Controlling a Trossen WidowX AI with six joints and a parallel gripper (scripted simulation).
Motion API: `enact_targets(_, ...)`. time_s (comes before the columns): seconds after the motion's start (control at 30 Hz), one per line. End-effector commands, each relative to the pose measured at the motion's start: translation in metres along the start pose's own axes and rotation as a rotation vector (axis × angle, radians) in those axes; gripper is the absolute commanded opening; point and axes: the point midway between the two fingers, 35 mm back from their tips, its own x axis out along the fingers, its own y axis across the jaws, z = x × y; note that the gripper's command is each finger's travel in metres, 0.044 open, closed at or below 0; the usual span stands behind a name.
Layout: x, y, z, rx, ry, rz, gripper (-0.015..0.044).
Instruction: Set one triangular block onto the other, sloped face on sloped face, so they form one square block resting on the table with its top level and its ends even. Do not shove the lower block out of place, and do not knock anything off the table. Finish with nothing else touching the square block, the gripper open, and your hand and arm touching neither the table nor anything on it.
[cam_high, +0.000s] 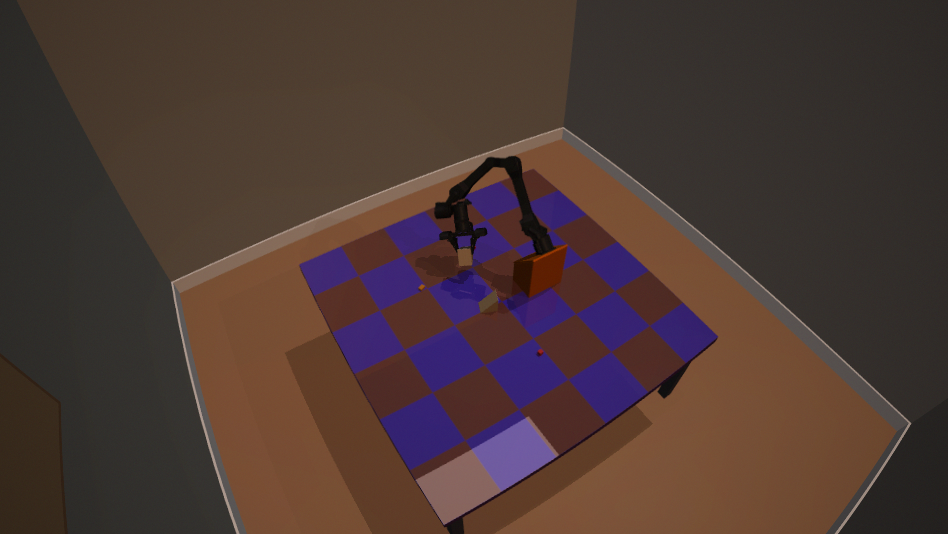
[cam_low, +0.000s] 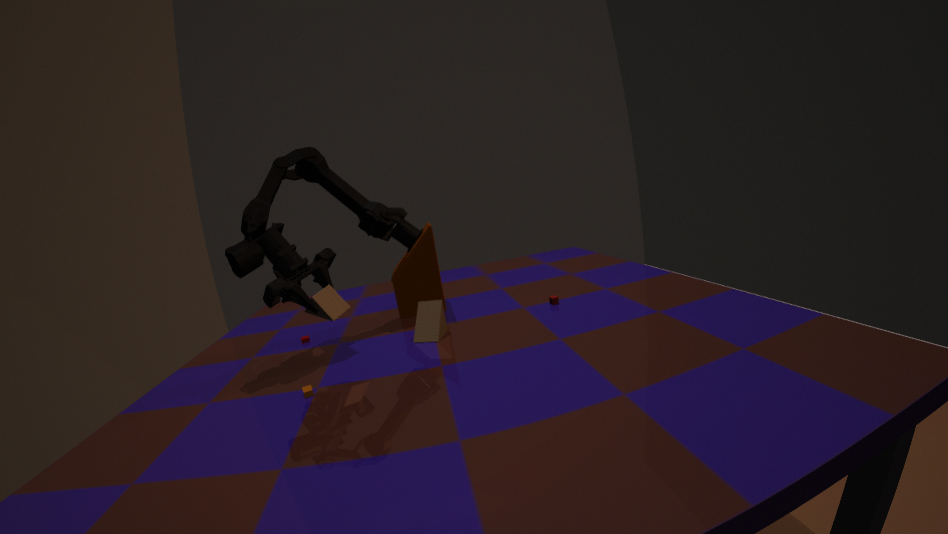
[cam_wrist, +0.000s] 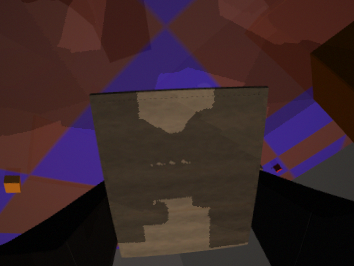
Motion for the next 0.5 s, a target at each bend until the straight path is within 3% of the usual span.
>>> enact_targets(0.0, 0.0021, -0.0016, -0.0030, 0.089, -0.053, 0.005, 0.0000)
enact_targets(0.47, 0.0067, -0.0038, -0.0067, 0.451, -0.231, 0.089, 0.0000)
